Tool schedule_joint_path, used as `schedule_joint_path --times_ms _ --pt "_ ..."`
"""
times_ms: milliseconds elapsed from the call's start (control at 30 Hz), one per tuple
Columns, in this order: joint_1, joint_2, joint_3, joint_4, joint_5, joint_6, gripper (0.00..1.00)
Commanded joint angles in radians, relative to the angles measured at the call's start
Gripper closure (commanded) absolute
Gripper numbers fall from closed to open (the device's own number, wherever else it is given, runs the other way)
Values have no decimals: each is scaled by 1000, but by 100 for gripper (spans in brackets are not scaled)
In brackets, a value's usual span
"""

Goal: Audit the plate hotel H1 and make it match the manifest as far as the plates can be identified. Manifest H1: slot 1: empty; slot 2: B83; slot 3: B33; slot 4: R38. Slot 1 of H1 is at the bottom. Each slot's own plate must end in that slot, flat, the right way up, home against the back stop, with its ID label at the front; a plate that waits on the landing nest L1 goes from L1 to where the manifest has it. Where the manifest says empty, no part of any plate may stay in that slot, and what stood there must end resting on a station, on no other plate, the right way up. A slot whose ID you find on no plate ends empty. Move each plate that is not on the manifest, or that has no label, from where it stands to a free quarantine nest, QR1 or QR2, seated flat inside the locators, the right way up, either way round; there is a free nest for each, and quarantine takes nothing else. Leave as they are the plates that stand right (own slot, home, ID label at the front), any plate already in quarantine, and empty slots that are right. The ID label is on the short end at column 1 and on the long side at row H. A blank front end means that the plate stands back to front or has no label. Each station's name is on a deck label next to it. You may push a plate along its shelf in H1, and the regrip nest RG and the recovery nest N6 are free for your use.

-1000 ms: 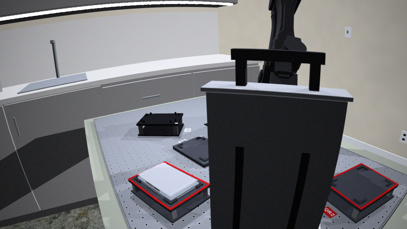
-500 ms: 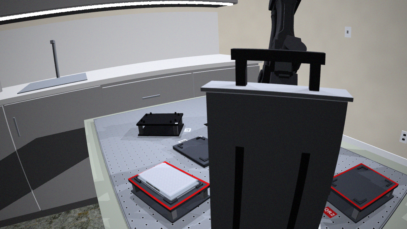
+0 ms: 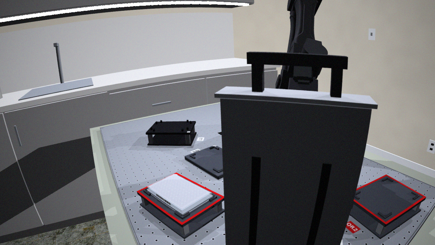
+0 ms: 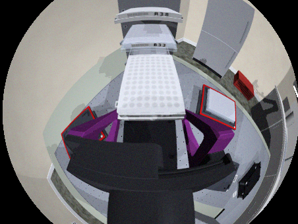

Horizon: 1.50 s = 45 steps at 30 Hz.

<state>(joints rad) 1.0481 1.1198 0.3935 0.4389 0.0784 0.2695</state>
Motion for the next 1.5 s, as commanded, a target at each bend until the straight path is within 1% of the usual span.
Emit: schedule_joint_path --times_ms 0,67,500,533,667,967,1467 --pt "1 11 34 39 9 -7 14" --pt "1 -5 33 39 9 -7 14" --pt "2 1 33 40 10 -7 14" --pt "0 15 35 42 8 -7 14" --pt "-7 29 41 50 4 -9 14" --pt "-16 44 55 51 -3 -10 14" --pt "-21 92 81 73 -9 -12 14"
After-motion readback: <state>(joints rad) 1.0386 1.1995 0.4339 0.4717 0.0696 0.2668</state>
